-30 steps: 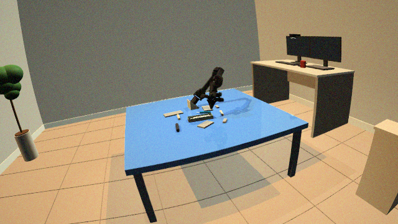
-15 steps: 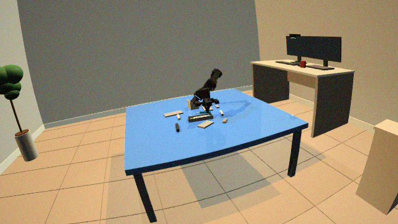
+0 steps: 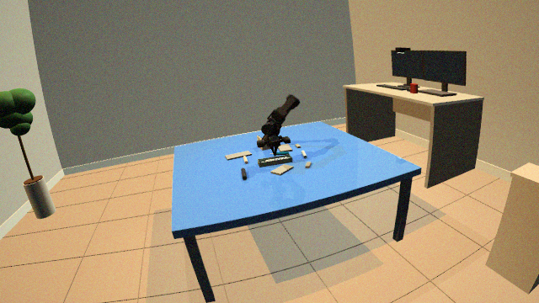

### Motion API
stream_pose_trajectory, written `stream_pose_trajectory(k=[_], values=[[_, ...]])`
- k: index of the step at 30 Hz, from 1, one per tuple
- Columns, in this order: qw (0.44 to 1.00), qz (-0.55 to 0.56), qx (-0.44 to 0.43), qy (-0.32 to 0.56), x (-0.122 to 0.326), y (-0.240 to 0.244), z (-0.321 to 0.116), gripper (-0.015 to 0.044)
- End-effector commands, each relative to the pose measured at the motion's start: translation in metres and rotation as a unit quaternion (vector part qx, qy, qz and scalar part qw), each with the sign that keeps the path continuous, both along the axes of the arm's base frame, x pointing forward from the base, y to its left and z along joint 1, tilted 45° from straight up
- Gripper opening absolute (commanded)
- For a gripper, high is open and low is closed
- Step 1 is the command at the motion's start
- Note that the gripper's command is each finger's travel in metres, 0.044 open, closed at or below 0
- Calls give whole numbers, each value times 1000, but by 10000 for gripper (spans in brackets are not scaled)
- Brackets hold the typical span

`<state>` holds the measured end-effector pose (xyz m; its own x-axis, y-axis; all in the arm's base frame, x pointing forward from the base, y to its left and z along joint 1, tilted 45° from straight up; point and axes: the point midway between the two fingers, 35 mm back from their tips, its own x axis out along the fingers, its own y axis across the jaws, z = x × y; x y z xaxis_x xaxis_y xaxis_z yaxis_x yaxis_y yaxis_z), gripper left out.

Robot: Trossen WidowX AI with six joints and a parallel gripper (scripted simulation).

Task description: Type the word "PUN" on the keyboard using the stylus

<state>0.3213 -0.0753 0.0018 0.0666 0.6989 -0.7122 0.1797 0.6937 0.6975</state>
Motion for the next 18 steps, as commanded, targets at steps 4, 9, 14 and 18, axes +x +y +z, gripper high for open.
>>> stream_pose_trajectory(k=[4,9,14,18], values=[[1000,10,-3,-6,1,-1,-3,0],[1000,9,-4,-6,-2,-18,-19,0],[1000,10,-5,-7,-9,-46,-47,0],[1000,10,-5,-7,-9,-46,-47,0]])
